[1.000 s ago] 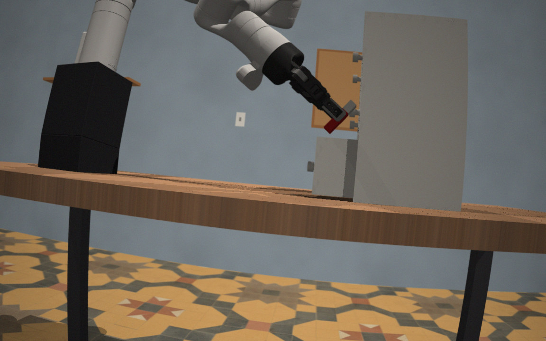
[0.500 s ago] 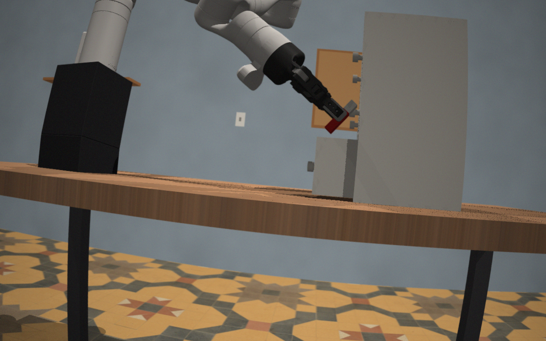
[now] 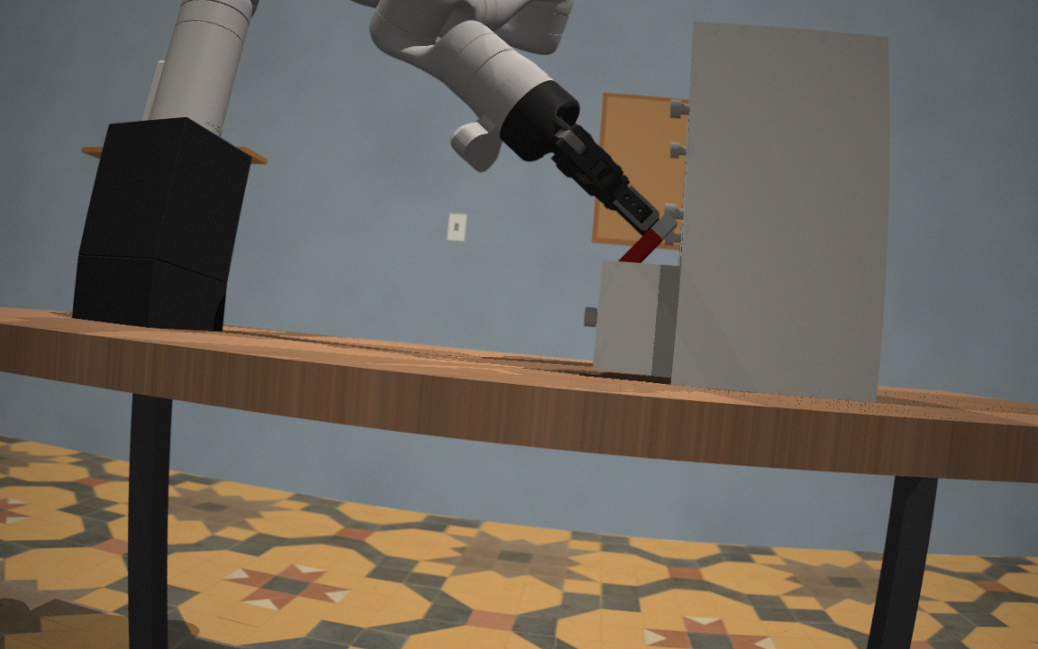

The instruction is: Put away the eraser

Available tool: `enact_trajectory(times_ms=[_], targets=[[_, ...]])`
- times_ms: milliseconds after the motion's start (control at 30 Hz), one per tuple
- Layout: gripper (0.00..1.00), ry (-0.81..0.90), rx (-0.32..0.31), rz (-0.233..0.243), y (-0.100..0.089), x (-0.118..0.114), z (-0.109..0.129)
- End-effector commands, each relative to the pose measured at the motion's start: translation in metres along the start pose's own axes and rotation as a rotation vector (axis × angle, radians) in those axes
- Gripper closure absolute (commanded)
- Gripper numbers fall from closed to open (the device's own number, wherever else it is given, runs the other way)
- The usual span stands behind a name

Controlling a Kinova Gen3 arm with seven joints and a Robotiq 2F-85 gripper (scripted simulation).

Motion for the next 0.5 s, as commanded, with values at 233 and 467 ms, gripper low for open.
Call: enact_trajectory(times_ms=[233,467], targets=[[0.00,0.000,-0.002,0.000,-0.0002,0.0002,-0.0008],[0.00,0.000,-0.002,0.000,-0.0002,0.0002,-0.0008]])
Point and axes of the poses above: the point where the finger pads meet when closed, its own y axis out along the fingers, its own x axis across the jaws, z = x × y, the point moved 9 cm from there along -y, back along the fingers, and after that the axes turned 15 degrees about y, right-handed, at the moved point
